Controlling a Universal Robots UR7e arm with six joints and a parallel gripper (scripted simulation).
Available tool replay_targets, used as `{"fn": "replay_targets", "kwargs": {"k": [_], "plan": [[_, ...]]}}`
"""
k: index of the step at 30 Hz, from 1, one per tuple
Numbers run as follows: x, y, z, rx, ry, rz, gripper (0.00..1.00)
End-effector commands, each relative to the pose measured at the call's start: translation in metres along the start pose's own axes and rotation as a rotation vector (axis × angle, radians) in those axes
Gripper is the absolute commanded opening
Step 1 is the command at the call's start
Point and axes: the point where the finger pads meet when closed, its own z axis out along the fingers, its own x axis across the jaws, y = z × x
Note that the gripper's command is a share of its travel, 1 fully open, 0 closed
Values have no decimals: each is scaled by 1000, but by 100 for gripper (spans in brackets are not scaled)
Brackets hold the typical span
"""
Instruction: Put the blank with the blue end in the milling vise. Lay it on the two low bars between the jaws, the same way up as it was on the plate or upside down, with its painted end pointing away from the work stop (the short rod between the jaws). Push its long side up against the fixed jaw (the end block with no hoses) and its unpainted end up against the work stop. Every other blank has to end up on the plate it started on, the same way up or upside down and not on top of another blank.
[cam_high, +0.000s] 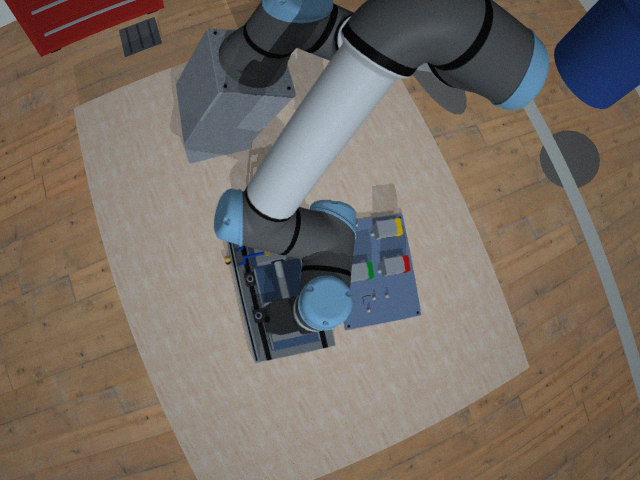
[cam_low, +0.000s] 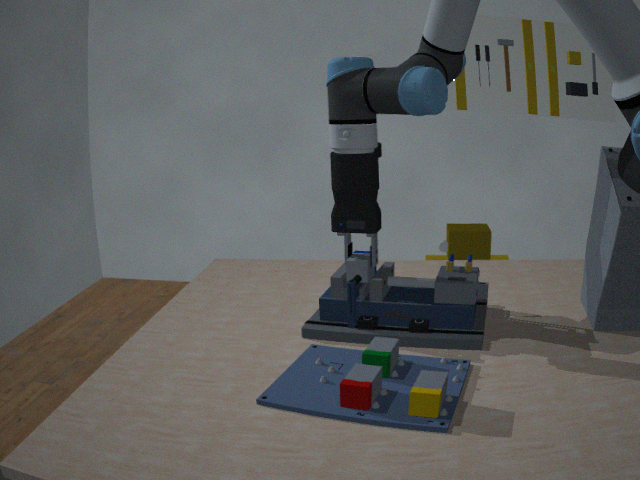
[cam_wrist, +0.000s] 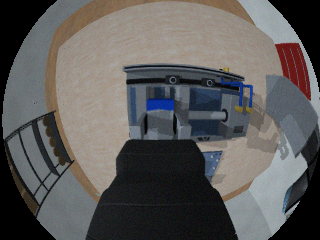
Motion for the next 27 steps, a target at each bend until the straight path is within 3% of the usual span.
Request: {"fn": "replay_targets", "kwargs": {"k": [1,27], "plan": [[-3,0,-2,1,-5,-2,0],[-2,-1,-2,1,-5,-2,0]]}}
